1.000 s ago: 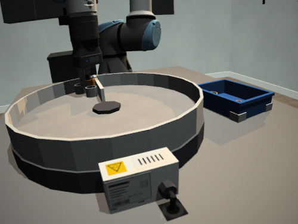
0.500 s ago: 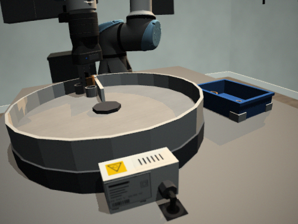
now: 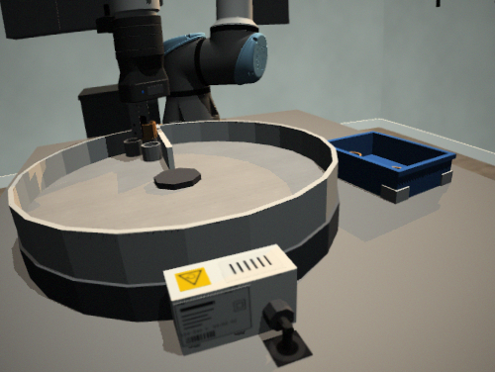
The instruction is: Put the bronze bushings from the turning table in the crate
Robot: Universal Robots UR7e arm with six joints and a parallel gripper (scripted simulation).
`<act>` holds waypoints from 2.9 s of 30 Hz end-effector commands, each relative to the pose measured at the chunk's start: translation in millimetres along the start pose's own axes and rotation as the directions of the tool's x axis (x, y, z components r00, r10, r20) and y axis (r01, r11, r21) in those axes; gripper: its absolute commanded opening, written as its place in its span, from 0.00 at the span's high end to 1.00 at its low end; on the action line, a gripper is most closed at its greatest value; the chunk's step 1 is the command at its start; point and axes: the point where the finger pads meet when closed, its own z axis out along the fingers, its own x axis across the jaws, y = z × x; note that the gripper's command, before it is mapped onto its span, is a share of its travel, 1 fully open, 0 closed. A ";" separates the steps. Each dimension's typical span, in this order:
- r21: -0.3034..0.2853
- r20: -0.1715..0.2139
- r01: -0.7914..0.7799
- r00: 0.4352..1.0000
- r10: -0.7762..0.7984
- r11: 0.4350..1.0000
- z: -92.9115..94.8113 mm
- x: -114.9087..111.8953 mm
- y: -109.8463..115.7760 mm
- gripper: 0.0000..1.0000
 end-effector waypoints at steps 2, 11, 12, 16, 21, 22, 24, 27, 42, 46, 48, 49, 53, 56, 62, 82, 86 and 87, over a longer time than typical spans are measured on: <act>0.000 0.001 0.000 1.000 0.000 1.000 -0.5 -0.3 0.1 1.00; 0.000 0.001 0.000 1.000 0.000 1.000 -7.9 -0.3 0.1 1.00; 0.000 0.001 0.000 1.000 0.000 1.000 -7.9 -0.3 0.1 1.00; 0.000 0.001 0.000 1.000 0.000 1.000 -7.9 -0.3 0.1 1.00; -0.001 0.001 0.000 1.000 0.000 1.000 -10.9 -0.4 0.1 1.00; -0.001 0.001 0.000 1.000 0.000 1.000 -12.4 -0.4 0.1 1.00; -0.001 0.001 0.000 1.000 0.000 1.000 -15.4 -0.3 0.1 1.00; -0.001 0.001 0.000 1.000 0.000 1.000 -15.4 -0.3 0.1 1.00; 0.000 0.001 0.000 1.000 0.000 1.000 -38.0 -0.4 0.1 1.00; 0.000 0.001 0.000 1.000 0.000 1.000 -38.0 -0.4 0.1 1.00; 0.000 0.001 0.000 1.000 0.000 1.000 -38.0 -0.4 0.1 1.00; 0.000 0.001 0.000 1.000 0.000 1.000 -38.0 -0.4 0.1 1.00; 0.000 0.001 0.000 1.000 0.000 1.000 -38.0 -0.4 0.1 1.00; -0.001 0.001 0.000 1.000 0.000 1.000 -51.5 -0.4 0.2 1.00; -0.001 0.001 0.000 1.000 0.000 1.000 -60.6 -0.4 0.2 1.00; -0.001 0.002 0.000 1.000 0.000 1.000 -60.4 29.9 46.1 1.00; -0.001 0.002 0.000 1.000 0.000 1.000 -60.4 29.9 46.1 1.00; -0.001 0.002 0.000 1.000 0.000 1.000 -60.4 29.9 46.1 1.00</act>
